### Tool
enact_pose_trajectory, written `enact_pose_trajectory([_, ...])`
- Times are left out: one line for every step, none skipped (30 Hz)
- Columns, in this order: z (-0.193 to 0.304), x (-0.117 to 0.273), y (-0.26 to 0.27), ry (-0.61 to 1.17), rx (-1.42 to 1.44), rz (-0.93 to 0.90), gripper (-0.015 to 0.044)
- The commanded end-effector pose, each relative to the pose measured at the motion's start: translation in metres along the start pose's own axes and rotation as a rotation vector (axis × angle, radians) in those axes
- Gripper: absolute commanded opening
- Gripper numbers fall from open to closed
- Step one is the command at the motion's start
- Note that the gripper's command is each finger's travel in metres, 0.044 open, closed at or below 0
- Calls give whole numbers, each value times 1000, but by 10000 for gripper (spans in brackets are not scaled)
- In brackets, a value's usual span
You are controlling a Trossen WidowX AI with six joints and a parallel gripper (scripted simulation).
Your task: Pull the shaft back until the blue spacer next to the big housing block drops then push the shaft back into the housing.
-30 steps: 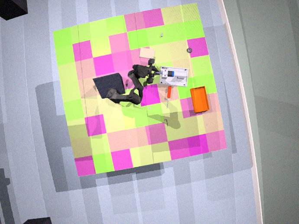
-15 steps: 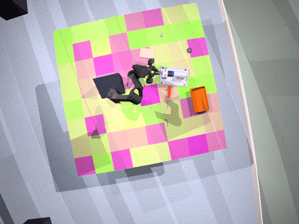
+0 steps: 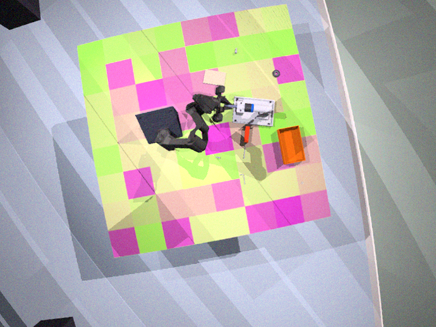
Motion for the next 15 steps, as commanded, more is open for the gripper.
enact_pose_trajectory([-1, 1, 0, -2, -3, -2, 0])
enact_pose_trajectory([-1, 1, 0, -2, -3, -2, 0])
enact_pose_trajectory([-1, 1, 0, -2, -3, -2, 0])
enact_pose_trajectory([-1, 1, 0, -2, -3, -2, 0])
enact_pose_trajectory([-1, 1, 0, -2, -3, -2, 0])
enact_pose_trajectory([-1, 1, 0, -2, -3, -2, 0])
enact_pose_trajectory([-1, 1, 0, -2, -3, -2, 0])
enact_pose_trajectory([-1, 1, 0, -2, -3, -2, 0])
enact_pose_trajectory([-1, 1, 0, -2, -3, -2, 0])
enact_pose_trajectory([-1, 1, 0, -2, -3, -2, 0])
enact_pose_trajectory([-1, 1, 0, -2, -3, -2, 0])
enact_pose_trajectory([-1, 2, 0, -2, -3, -2, 0])
enact_pose_trajectory([-1, 2, 0, -2, -3, -2, 0])
enact_pose_trajectory([-1, 2, 0, -2, -3, -2, 0])
enact_pose_trajectory([-1, 2, 0, -2, -3, -2, 0])
Point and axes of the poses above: the point midway between the two fingers, 35 mm back from their tips, its own x axis back along the fingers, its own y axis across the jaws, z = x × y, the point moved 4 cm from there along x, back along the fingers, and after that the axes turned 10 degrees about x, right-handed, at the moved point
